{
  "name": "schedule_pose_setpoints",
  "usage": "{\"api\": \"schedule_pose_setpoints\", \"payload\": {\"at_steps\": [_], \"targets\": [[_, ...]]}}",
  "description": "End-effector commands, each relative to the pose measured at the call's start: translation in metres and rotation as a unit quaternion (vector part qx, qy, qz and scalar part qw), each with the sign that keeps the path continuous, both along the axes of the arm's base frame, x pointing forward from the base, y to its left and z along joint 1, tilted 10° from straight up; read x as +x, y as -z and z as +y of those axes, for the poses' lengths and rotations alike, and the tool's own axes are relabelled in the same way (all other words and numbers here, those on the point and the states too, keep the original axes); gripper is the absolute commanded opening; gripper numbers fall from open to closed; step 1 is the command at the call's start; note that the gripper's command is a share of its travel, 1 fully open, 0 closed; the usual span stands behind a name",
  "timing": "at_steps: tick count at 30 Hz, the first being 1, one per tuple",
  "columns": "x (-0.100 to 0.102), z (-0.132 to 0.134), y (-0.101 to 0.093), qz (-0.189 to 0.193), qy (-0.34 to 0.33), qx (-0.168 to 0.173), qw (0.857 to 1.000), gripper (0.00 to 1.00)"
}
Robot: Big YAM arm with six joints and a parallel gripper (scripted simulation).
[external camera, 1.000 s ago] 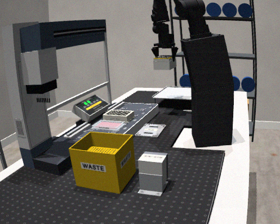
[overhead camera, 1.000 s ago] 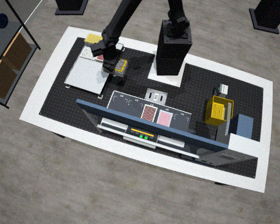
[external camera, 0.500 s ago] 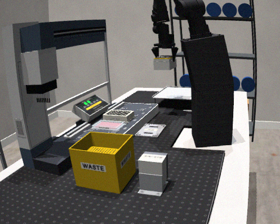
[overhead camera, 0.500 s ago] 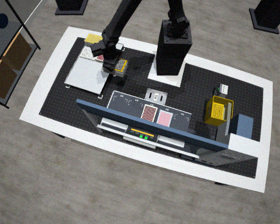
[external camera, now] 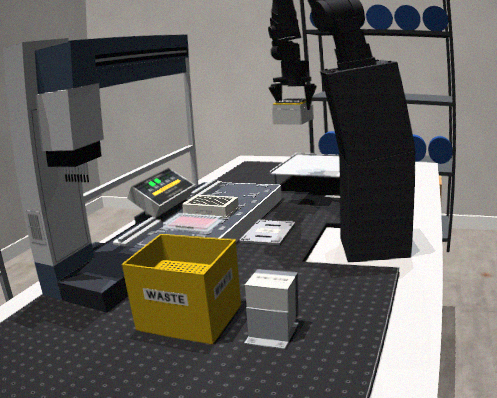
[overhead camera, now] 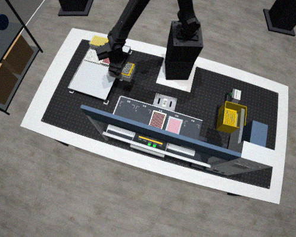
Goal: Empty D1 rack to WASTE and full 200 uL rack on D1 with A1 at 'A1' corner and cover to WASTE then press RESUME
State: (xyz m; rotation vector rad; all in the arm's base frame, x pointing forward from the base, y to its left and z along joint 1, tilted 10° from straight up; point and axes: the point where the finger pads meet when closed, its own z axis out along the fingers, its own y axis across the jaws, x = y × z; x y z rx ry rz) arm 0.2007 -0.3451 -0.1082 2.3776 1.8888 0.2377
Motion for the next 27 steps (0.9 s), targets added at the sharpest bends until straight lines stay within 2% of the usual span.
{"api": "schedule_pose_setpoints", "payload": {"at_steps": [1,7,12,17,27], "targets": [[0.0023,-0.0069,0.0036,0.002,0.008,0.001,1.000,0.00],[0.0023,-0.0069,0.0036,0.002,0.008,0.001,1.000,0.00],[0.0026,-0.0072,0.0036,0.000,-0.052,-0.010,0.999,0.00],[0.0026,-0.0072,0.0035,0.000,-0.081,-0.016,0.997,0.00],[0.0027,-0.0072,0.0035,-0.002,-0.179,-0.033,0.983,0.00]]}}
